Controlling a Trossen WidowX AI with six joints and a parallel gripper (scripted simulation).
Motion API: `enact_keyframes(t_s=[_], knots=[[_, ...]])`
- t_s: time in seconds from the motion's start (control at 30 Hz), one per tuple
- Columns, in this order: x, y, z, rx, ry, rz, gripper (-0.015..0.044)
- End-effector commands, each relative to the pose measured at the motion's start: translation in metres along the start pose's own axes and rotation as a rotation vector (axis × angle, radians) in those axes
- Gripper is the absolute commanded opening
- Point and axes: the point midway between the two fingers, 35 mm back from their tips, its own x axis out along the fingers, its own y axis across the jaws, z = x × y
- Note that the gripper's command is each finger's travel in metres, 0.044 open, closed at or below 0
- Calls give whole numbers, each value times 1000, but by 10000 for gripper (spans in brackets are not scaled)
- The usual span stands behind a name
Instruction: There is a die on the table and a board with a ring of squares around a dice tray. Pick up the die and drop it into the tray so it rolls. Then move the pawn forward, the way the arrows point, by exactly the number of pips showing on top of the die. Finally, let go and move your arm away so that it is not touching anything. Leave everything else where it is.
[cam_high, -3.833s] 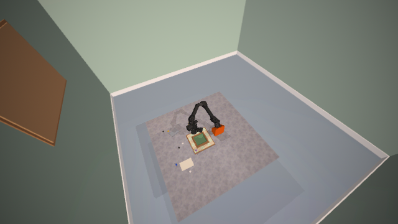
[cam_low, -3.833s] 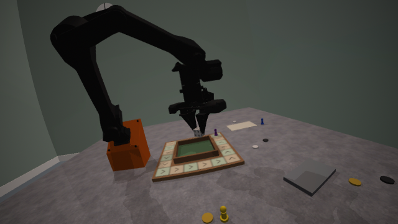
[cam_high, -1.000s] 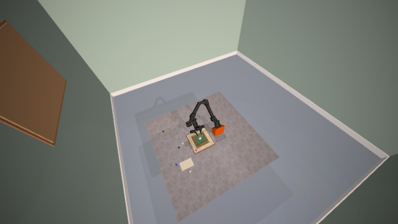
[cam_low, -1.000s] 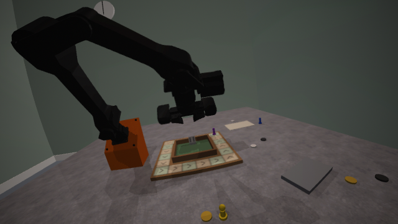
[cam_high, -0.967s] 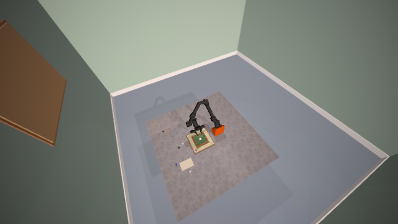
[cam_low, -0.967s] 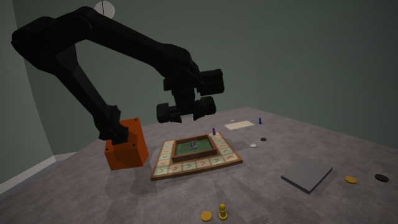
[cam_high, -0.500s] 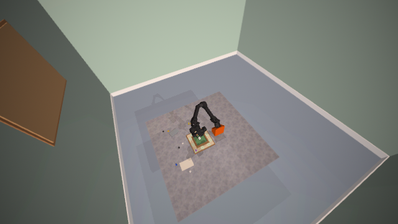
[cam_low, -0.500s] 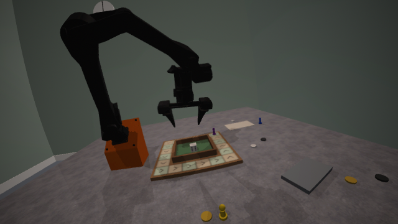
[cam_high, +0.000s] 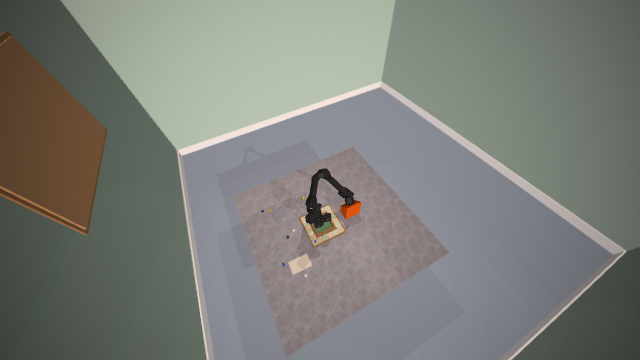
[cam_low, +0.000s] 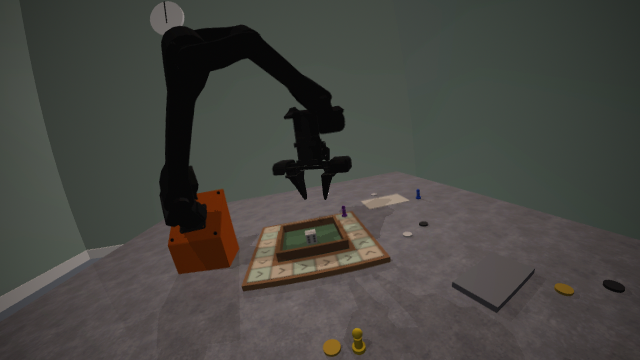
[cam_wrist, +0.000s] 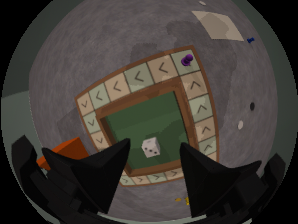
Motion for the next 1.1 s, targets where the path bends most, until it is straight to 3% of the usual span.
enact_keyframes(t_s=[0.0, 0.33, 1.07], knots=[[6, -19, 35, 425, 5, -24, 200], [28, -42, 104, 1275, 3, -84, 200], [44, -43, 107, 1290, 3, -86, 200]])
